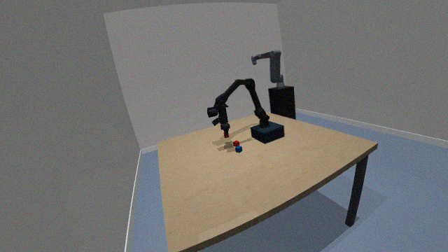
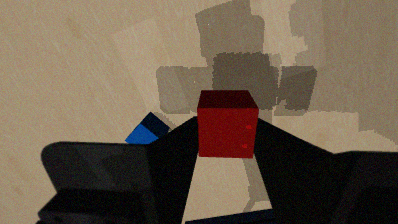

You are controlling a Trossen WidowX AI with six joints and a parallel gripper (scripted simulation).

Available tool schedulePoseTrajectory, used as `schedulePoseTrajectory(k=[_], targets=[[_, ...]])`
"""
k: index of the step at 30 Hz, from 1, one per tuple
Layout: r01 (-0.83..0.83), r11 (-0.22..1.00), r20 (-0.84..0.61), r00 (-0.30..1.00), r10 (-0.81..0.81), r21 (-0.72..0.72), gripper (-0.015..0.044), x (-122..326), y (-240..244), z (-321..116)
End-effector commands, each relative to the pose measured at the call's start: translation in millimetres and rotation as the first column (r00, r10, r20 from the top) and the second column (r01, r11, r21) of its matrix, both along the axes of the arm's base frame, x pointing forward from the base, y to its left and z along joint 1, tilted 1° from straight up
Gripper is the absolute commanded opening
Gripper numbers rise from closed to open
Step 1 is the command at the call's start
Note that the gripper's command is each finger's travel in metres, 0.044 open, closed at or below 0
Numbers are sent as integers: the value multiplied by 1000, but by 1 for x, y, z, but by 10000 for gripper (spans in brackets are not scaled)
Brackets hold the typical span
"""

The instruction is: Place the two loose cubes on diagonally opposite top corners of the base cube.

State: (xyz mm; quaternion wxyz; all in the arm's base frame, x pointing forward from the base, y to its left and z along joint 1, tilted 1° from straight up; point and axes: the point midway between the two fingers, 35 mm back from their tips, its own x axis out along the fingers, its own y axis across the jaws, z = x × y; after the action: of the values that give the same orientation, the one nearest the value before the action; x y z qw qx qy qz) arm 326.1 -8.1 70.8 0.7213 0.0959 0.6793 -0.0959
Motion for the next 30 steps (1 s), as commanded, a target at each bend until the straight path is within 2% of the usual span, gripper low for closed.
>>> schedulePoseTrajectory(k=[1, 7, 14, 22, 30], targets=[[-142, 990, -7, 990, 142, -10, 105, -2, 11, -4], [-368, 930, -12, 930, 368, -19, 105, -4, 31, -8], [-605, 796, -20, 796, 605, -29, 105, -7, 53, -12], [-820, 571, -31, 572, 820, -38, 105, -13, 78, -18], [-956, 291, -45, 293, 955, -43, 105, -22, 102, -23]])
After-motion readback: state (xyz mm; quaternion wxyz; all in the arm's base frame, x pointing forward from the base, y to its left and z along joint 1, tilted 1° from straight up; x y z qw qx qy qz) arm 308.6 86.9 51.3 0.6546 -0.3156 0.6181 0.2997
